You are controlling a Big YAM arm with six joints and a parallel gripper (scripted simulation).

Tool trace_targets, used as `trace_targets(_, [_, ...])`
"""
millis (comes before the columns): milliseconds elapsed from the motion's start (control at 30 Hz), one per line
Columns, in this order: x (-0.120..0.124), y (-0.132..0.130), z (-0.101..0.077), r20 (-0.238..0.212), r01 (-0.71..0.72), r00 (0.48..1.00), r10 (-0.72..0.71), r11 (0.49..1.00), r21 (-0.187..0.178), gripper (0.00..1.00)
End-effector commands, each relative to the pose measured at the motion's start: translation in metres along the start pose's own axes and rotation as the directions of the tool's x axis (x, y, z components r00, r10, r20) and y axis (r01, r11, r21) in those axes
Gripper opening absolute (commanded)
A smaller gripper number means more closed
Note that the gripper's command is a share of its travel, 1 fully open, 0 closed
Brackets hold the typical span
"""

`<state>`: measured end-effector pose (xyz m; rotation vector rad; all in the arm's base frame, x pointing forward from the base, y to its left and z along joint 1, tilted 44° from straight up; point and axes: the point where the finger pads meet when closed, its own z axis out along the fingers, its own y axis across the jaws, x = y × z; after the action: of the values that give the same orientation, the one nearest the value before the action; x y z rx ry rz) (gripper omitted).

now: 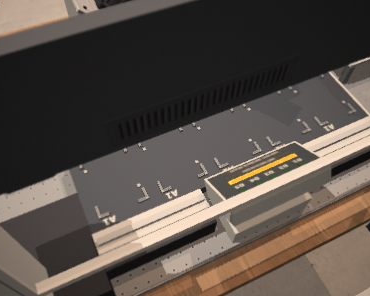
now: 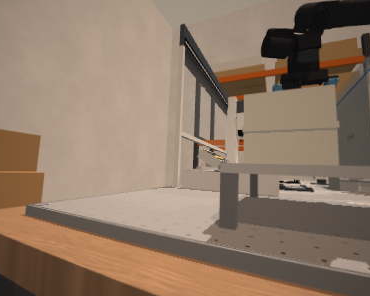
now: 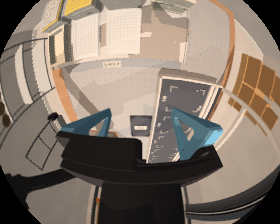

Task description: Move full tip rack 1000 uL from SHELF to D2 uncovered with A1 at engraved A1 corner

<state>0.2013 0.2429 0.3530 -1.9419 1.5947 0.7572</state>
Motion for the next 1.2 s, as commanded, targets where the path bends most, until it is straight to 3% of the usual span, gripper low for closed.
trace_targets(0, [-0.001,-0.001,0.001,0.001,-0.036,0.999,0.036,0.999,0.004,1.00])
trace_targets(33, [0.004,-0.004,-0.004,-0.005,-0.068,0.998,0.068,0.998,0.010,1.00])
trace_targets(67, [-0.001,0.012,-0.004,-0.001,-0.040,0.999,0.040,0.999,0.003,1.00])
trace_targets(367, [-0.003,0.056,-0.003,0.003,-0.035,0.999,0.035,0.999,0.005,1.00])
trace_targets(633, [-0.003,0.045,-0.004,-0.001,-0.058,0.998,0.058,0.998,0.012,1.00])
trace_targets(667, [-0.024,0.043,-0.012,0.020,-0.011,1.000,0.011,0.999,0.030,1.00])
trace_targets(1067, [-0.086,0.042,-0.013,0.031,-0.013,0.999,0.013,1.000,0.029,1.00])
trace_targets(1167, [-0.091,0.042,-0.013,0.032,-0.014,0.999,0.013,1.000,0.028,1.00])
